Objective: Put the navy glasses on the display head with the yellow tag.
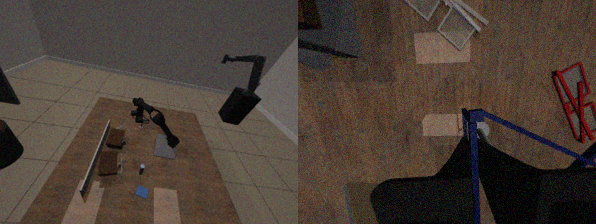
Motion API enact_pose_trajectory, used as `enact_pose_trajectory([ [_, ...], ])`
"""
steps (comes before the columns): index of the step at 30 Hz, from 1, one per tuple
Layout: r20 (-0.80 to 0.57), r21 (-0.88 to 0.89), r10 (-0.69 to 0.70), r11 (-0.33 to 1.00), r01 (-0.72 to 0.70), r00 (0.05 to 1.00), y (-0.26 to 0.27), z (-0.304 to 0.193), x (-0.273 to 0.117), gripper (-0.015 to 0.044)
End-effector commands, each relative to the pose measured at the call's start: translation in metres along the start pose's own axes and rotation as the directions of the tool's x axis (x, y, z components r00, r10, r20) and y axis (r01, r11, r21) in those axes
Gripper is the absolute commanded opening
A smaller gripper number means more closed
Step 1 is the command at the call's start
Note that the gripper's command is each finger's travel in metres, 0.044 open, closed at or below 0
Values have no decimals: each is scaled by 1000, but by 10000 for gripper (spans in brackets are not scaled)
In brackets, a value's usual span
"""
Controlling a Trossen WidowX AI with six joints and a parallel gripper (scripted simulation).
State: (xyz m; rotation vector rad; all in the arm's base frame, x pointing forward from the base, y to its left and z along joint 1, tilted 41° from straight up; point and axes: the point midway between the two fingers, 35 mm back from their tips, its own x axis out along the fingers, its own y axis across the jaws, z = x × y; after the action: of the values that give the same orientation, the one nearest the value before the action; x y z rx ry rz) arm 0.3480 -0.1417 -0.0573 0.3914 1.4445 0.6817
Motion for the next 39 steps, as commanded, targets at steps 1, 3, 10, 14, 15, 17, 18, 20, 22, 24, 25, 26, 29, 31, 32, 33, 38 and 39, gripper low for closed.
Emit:
enact_pose_trajectory([
  [1,-3,-30,-4,1000,4,1000,-2,0,2,0],
  [3,-2,-30,-4,1000,4,1000,-2,1,8,0],
  [10,-2,-30,-2,1000,2,1000,-2,1,46,0],
  [14,-1,-30,-1,1000,1,1000,-2,0,60,0],
  [15,-1,-30,-1,1000,1,1000,-2,0,60,0],
  [17,-1,-30,-1,1000,1,1000,-1,1,60,0],
  [18,-1,-30,-1,1000,1,1000,0,1,60,0],
  [20,-1,-30,-1,1000,1,1000,1,2,60,0],
  [22,-1,-30,-1,1000,1,1000,3,4,60,0],
  [24,-1,-30,-1,1000,1,1000,5,5,60,0],
  [25,-1,-30,-1,1000,1,1000,6,6,60,0],
  [26,-1,-30,-1,1000,1,1000,6,6,60,0],
  [29,-1,-30,-1,1000,1,1000,7,6,60,0],
  [31,-1,-30,-1,1000,1,1000,8,7,60,0],
  [32,-1,-30,0,1000,0,1000,9,8,60,0],
  [33,-1,-30,0,1000,0,1000,10,9,60,0],
  [38,-1,-30,0,1000,0,1000,14,12,60,0],
  [39,-1,-31,0,1000,0,1000,15,12,60,0],
])
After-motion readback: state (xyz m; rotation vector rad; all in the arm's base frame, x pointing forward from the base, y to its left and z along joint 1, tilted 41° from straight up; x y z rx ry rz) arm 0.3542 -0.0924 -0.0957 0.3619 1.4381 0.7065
